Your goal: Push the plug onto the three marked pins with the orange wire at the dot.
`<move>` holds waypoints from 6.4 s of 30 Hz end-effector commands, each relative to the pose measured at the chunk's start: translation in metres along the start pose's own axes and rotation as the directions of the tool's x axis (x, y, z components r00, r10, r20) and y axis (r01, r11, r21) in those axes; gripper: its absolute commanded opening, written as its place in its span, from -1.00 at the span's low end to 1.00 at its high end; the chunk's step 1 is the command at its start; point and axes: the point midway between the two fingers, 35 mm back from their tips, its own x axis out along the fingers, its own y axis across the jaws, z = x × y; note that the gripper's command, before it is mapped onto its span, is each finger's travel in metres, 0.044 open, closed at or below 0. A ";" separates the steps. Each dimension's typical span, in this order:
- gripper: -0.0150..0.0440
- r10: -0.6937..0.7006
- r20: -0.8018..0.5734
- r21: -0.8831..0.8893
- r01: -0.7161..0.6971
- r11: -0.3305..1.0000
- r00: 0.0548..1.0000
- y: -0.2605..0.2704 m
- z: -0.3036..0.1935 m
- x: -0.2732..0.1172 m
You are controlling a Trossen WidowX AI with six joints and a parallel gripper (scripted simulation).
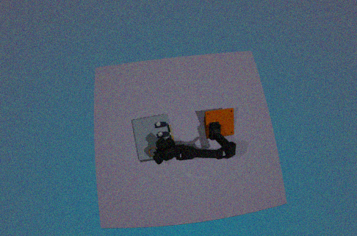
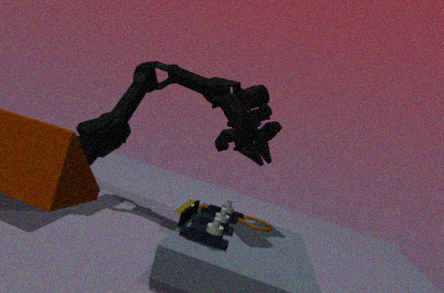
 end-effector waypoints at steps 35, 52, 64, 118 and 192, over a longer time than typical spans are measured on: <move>-0.10 -0.285 -0.395 0.790 0.481 0.379 0.873 -0.037 -0.021 0.041; -0.10 -0.333 -0.566 0.824 0.536 -0.184 0.754 -0.049 -0.031 0.050; -0.10 -0.332 -0.668 0.713 0.445 -0.542 0.666 -0.054 -0.037 0.055; -0.49 -0.334 -0.667 0.727 0.482 -0.489 0.666 -0.053 -0.022 0.042; -0.49 -0.354 -0.655 -0.274 0.226 0.935 0.668 -0.200 0.004 -0.016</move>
